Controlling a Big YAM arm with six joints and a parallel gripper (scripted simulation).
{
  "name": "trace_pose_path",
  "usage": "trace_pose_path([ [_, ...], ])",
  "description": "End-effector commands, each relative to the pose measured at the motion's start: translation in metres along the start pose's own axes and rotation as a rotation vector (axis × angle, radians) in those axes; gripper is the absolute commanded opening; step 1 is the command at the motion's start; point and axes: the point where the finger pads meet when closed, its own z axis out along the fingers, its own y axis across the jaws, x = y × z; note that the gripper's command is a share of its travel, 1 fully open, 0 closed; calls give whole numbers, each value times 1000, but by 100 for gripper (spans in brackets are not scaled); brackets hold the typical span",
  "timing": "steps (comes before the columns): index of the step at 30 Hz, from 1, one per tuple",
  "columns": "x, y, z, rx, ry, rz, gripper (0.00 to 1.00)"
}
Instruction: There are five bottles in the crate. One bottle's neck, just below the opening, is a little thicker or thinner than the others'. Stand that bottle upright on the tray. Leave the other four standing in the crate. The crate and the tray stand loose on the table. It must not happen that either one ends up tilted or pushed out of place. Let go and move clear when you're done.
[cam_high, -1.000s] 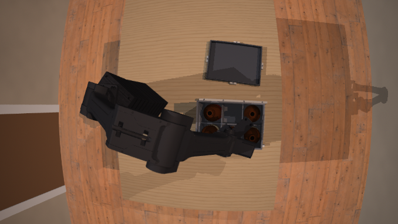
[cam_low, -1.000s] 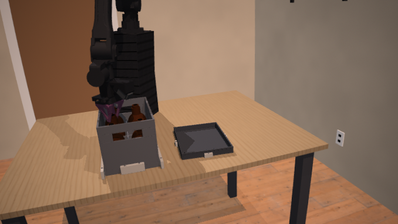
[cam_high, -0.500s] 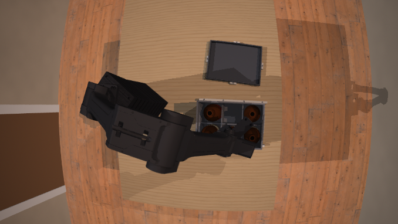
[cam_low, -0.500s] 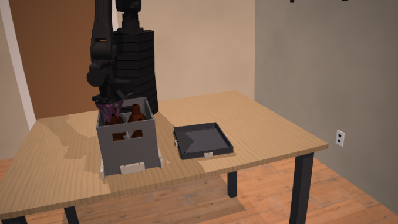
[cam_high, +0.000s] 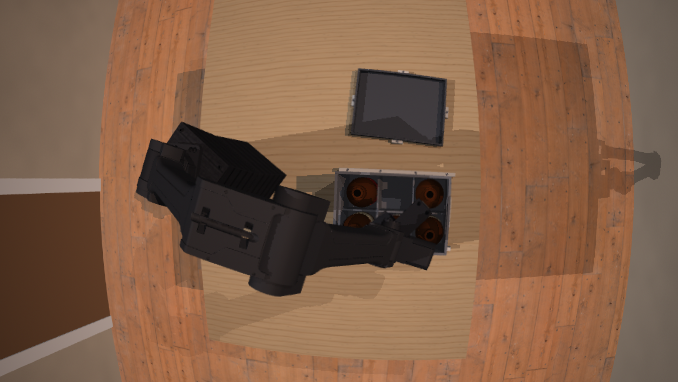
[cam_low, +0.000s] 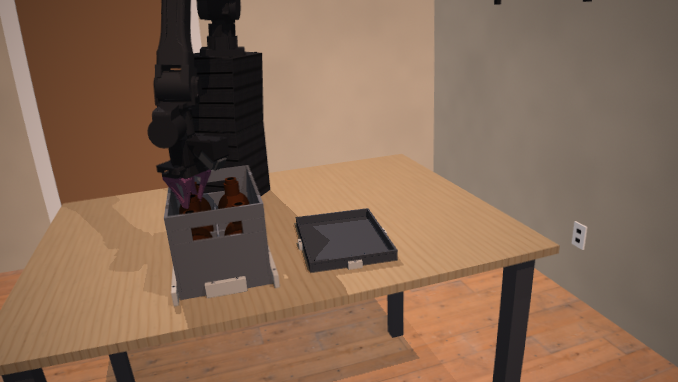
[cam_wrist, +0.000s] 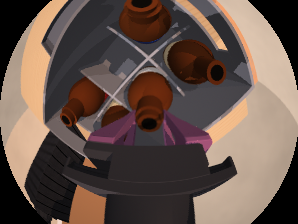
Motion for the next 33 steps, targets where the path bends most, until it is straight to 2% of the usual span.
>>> trace_pose_path([
  [1, -16, -11, -3, 31, -19, -8, 0],
  [5, -16, -11, -3, 31, -19, -8, 0],
  [6, -16, -11, -3, 31, -19, -8, 61],
  [33, -16, -11, -3, 31, -19, -8, 61],
])
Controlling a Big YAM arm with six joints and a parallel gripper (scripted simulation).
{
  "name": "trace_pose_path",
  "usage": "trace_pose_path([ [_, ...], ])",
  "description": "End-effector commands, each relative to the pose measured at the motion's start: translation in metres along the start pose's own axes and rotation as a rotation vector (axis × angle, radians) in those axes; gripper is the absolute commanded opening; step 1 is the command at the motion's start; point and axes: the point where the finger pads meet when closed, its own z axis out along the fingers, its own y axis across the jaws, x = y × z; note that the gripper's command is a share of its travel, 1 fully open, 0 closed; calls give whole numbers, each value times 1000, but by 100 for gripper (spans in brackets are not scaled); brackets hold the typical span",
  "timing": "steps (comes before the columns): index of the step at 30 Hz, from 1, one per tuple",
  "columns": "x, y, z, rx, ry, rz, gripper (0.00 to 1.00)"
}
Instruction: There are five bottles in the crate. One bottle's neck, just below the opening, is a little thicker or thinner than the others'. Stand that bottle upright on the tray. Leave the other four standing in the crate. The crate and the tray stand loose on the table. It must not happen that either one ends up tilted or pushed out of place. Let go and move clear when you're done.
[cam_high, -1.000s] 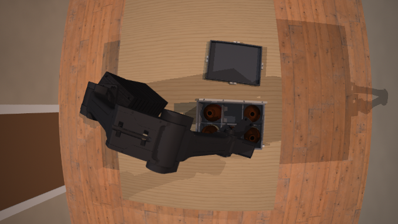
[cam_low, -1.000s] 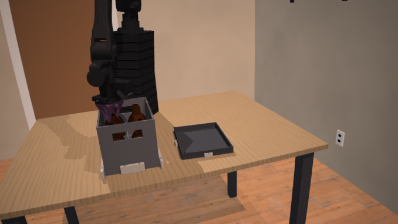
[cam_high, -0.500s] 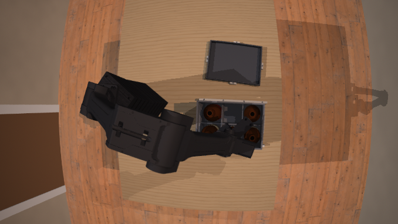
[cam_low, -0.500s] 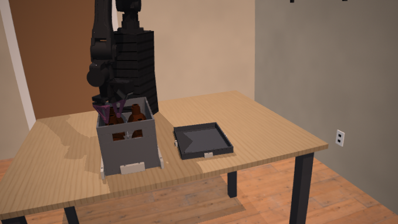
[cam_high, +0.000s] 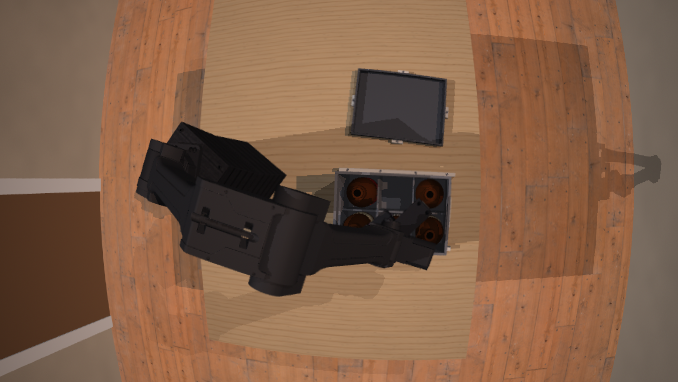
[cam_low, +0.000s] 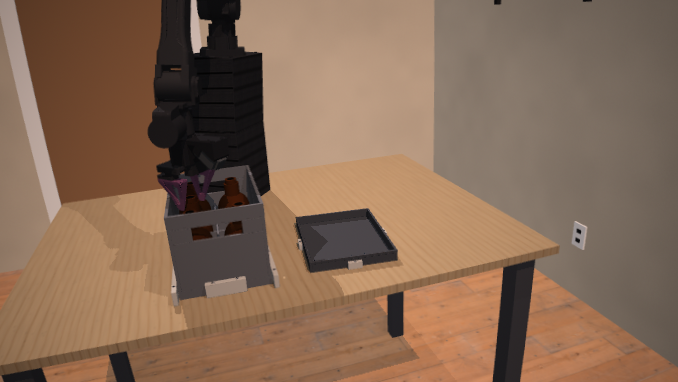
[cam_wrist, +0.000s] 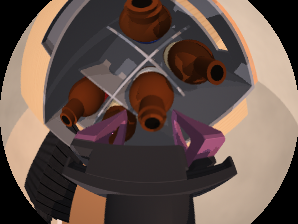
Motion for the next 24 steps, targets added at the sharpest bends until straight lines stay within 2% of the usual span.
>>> trace_pose_path([
  [1, -16, -11, -3, 31, -19, -8, 61],
  [10, -16, -11, -3, 31, -20, -8, 61],
  [14, -18, -13, -13, 37, -23, -10, 61],
  [17, -11, -2, -15, 13, -9, -10, 61],
  [24, -9, -2, -30, 13, -8, -17, 61],
])
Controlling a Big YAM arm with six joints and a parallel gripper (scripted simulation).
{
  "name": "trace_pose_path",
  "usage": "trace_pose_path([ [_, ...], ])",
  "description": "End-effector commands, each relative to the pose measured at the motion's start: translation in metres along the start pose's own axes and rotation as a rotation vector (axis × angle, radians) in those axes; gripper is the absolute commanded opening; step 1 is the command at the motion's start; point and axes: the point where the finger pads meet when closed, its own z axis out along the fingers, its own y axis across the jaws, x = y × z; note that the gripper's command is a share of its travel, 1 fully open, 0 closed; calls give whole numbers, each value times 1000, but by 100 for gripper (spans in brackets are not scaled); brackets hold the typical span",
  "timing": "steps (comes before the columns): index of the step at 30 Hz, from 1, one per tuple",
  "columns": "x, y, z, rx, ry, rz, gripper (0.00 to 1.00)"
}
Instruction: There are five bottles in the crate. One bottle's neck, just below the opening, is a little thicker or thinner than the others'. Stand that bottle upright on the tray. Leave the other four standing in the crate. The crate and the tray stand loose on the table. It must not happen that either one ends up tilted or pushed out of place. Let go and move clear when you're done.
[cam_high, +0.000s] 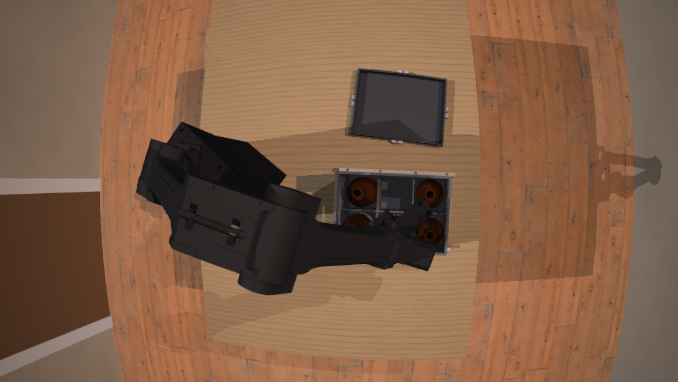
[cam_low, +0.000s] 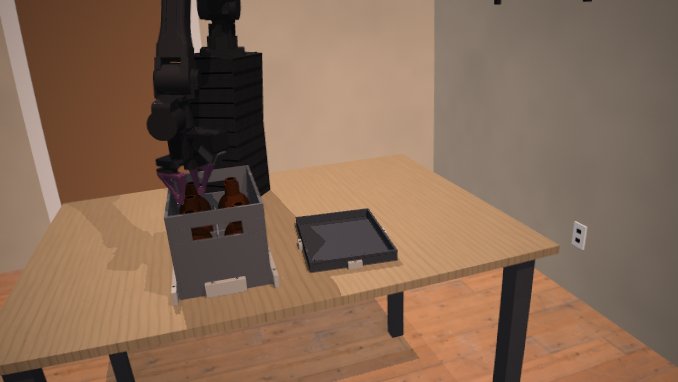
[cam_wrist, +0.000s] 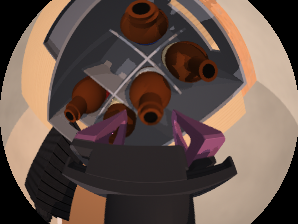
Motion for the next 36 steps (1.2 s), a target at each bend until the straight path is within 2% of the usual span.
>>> trace_pose_path([
  [1, -6, -1, -19, 7, -5, -16, 61],
  [3, -6, -1, -19, 7, -5, -16, 61],
  [18, 1, -5, -67, 9, -5, -2, 61],
  [28, 1, -4, -78, 9, -5, -2, 61],
  [33, 2, -3, -75, 1, -1, -2, 61],
  [34, 2, -3, -75, 1, -1, -2, 0],
  [36, 2, -3, -75, 1, -1, -2, 0],
])
